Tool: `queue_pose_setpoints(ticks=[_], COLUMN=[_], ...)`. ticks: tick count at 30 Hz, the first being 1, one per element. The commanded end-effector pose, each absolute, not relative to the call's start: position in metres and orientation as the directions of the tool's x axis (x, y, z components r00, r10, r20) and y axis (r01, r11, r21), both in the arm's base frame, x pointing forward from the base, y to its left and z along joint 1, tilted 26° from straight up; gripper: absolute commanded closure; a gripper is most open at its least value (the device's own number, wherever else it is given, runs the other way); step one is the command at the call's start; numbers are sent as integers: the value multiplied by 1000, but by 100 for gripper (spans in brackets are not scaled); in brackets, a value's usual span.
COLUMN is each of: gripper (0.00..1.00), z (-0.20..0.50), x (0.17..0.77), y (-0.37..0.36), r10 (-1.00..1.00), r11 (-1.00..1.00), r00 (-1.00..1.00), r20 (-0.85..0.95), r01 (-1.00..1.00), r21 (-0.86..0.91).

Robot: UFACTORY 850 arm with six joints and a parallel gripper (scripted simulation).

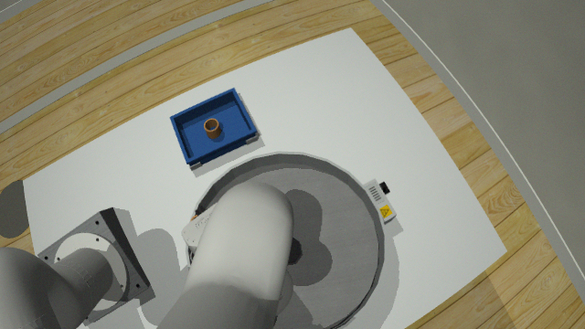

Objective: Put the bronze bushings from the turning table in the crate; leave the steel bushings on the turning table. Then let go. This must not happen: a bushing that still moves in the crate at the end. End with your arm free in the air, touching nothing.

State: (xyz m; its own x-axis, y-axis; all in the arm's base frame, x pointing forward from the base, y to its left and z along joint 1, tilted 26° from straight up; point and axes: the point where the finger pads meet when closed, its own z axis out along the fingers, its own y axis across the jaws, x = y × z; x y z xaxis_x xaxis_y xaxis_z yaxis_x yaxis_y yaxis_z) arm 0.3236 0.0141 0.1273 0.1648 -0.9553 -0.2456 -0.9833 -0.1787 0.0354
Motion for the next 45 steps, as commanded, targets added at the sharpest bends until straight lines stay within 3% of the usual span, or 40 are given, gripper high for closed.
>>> queue_pose_setpoints(ticks=[1,34,45], gripper=[100,100,100], z=[109,23,16], x=[336,384,388], y=[50,237,252], r10=[-955,-955,-955], r11=[-178,-178,-178], r00=[166,165,165], r20=[-247,-247,-247], r01=[-984,-984,-984], r21=[30,30,30])
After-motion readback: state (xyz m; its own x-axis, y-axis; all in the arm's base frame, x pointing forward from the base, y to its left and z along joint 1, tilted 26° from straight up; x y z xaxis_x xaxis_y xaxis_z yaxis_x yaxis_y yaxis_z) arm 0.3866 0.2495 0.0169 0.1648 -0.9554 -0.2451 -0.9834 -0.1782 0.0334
